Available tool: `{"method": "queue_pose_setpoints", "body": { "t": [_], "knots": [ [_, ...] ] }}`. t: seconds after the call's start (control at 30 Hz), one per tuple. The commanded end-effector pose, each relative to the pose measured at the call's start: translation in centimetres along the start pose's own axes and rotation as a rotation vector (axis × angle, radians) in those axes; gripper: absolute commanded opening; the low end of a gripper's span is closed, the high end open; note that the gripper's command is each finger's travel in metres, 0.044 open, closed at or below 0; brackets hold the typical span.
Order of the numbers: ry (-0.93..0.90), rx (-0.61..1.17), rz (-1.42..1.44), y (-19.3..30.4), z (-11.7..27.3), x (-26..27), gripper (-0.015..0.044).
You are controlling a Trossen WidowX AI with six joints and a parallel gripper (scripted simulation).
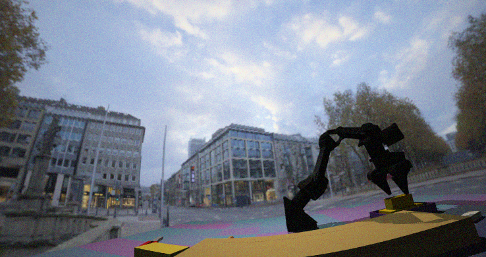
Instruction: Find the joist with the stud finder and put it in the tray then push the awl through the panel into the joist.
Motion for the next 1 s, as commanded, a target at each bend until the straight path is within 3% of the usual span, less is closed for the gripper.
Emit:
{"method": "queue_pose_setpoints", "body": {
  "t": [0.0,0.1,0.13,0.2,0.43,0.7,0.97],
  "knots": [
    [0.004,-0.013,0.001,-1.1,3.6,0.0,0.0440],
    [0.012,-0.027,-0.004,-1.8,5.4,0.3,0.0440],
    [0.014,-0.004,0.001,-1.0,3.7,0.0,0.0440],
    [0.049,0.029,0.000,-0.3,3.8,-1.2,0.0440],
    [0.150,0.168,-0.185,5.4,4.7,-6.8,0.0440],
    [0.248,0.332,-0.539,17.4,8.3,-11.8,0.0440],
    [0.292,0.398,-0.969,30.8,12.6,-10.3,0.0440]
  ]
}}
Point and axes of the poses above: the point midway between the two fingers, 35 mm back from their tips, its own z axis back along the fingers, its own x axis across the jaws, y = z × x, the point moved 6 cm from there along z, back along the fingers, and after that the axes turned 6 degrees about z, right-handed, at the moved point
